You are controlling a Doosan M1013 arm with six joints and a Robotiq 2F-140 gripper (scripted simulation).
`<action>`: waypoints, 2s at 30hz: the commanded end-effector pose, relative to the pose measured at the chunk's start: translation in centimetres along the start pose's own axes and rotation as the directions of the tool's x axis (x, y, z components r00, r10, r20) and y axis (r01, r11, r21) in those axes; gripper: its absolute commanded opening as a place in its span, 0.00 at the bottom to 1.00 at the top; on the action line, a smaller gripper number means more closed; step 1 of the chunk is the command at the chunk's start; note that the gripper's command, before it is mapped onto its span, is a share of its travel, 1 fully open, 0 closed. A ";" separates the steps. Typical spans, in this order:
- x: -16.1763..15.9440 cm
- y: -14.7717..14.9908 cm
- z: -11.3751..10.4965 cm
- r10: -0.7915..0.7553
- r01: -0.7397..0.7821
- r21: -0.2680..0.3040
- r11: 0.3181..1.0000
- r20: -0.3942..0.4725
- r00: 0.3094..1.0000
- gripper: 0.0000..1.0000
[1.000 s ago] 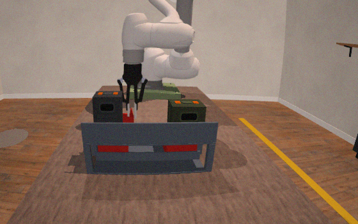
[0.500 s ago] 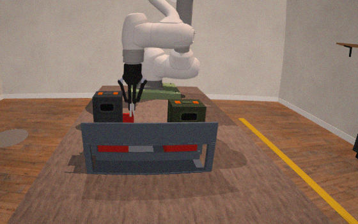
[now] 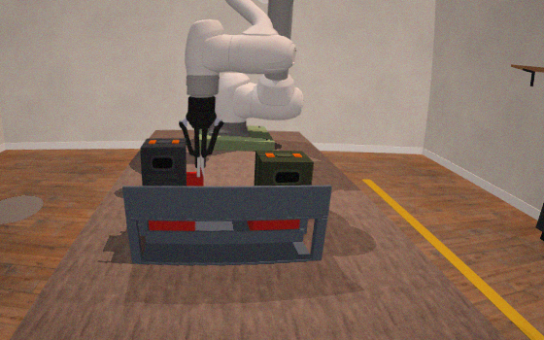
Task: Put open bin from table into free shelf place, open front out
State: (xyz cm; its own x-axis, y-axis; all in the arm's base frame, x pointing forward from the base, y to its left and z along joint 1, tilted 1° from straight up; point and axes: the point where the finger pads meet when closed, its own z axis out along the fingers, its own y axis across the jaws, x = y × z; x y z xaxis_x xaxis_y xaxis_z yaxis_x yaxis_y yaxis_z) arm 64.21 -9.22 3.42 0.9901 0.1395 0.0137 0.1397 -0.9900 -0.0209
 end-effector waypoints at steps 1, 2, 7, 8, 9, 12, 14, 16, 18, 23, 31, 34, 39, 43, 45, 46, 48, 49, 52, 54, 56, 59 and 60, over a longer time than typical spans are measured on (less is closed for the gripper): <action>0.0 0.0 0.0 0.000 0.000 0.000 1.000 0.000 1.000 0.00; 0.0 0.0 0.0 0.000 0.000 0.000 1.000 0.000 1.000 0.00; 0.0 0.0 0.0 0.000 0.000 0.000 1.000 0.000 1.000 0.00; 0.0 0.0 0.0 0.000 0.000 0.000 1.000 0.000 1.000 0.00; 0.0 0.0 0.0 0.000 0.000 0.000 1.000 0.000 1.000 0.00; 0.0 0.0 0.0 0.000 0.000 0.000 1.000 0.000 1.000 0.00; 0.0 0.0 0.0 0.000 0.000 0.000 1.000 0.000 1.000 0.00; 0.0 0.0 0.0 0.000 0.000 0.000 1.000 0.000 1.000 0.00; 0.0 0.0 0.0 0.000 0.000 0.000 1.000 0.000 1.000 0.00; 0.0 0.0 0.0 0.000 0.000 0.000 1.000 0.000 1.000 0.00; 0.0 0.0 0.0 0.000 0.000 0.000 1.000 0.000 1.000 0.00; 0.0 0.0 0.0 0.000 0.000 0.000 1.000 0.000 1.000 0.00; 0.0 0.0 0.0 0.000 0.000 0.000 1.000 0.000 1.000 0.00; 0.0 0.0 0.0 0.000 0.000 0.000 1.000 0.000 1.000 0.00; 0.0 0.0 0.0 0.000 0.000 0.000 1.000 0.000 1.000 0.00; 0.0 0.0 0.0 0.000 0.000 0.000 1.000 0.000 1.000 0.00; 0.0 0.0 0.0 0.000 0.000 0.000 1.000 0.000 1.000 0.00; 0.0 0.0 0.0 0.000 0.000 0.000 1.000 0.000 1.000 0.00; 0.0 0.0 -0.1 0.000 0.000 0.000 1.000 0.000 1.000 0.00; 0.0 0.0 -0.1 0.000 0.000 0.000 1.000 0.000 1.000 0.00; 0.0 0.0 -0.2 0.000 0.000 0.000 1.000 0.000 1.000 0.00; 0.0 0.0 -0.4 0.000 0.000 0.000 1.000 0.000 1.000 0.00; 0.0 0.0 -0.4 0.000 0.000 0.000 1.000 0.000 1.000 0.00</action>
State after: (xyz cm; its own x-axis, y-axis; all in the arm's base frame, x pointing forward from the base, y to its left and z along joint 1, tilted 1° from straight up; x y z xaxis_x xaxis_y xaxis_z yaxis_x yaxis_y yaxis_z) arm 64.20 -9.23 3.74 0.9901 0.1395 0.0136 0.1397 -0.9900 -0.0209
